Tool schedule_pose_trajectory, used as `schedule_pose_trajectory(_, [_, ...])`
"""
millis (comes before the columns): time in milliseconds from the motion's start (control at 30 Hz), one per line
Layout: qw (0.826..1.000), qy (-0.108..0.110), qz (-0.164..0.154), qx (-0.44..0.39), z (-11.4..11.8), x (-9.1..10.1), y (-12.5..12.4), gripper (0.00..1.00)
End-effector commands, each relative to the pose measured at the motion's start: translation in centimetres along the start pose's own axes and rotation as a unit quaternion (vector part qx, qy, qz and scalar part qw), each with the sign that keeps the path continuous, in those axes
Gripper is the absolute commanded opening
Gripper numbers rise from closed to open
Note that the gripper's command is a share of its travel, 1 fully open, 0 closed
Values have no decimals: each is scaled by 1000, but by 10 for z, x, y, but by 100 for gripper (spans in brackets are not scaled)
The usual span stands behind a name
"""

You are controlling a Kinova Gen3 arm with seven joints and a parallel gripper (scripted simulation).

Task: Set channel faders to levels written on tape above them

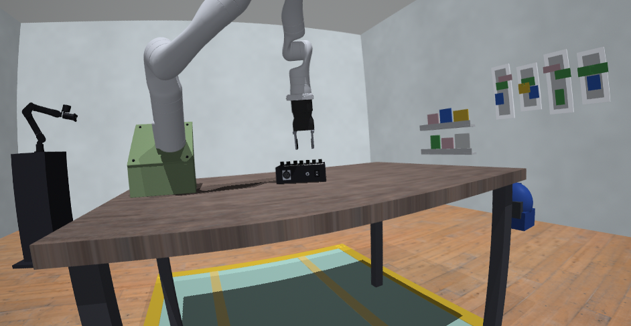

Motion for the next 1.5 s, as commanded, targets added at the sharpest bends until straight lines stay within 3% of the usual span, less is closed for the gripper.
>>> schedule_pose_trajectory(0, [1000, -1, -1, 0, 0, 1, 1, 100])
schedule_pose_trajectory(1167, [1000, -1, 1, 3, 0, 1, 1, 100])
schedule_pose_trajectory(1467, [994, 14, 55, 90, 3, 28, -4, 100])
Point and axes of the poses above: the point where the finger pads meet when closed, its own x axis back along the fingers, its own z axis across the jaws, y = z × x, the point moved 4 cm from there along x, back along the fingers, and after that the axes turned 11 degrees about x, right-handed, at the moved point
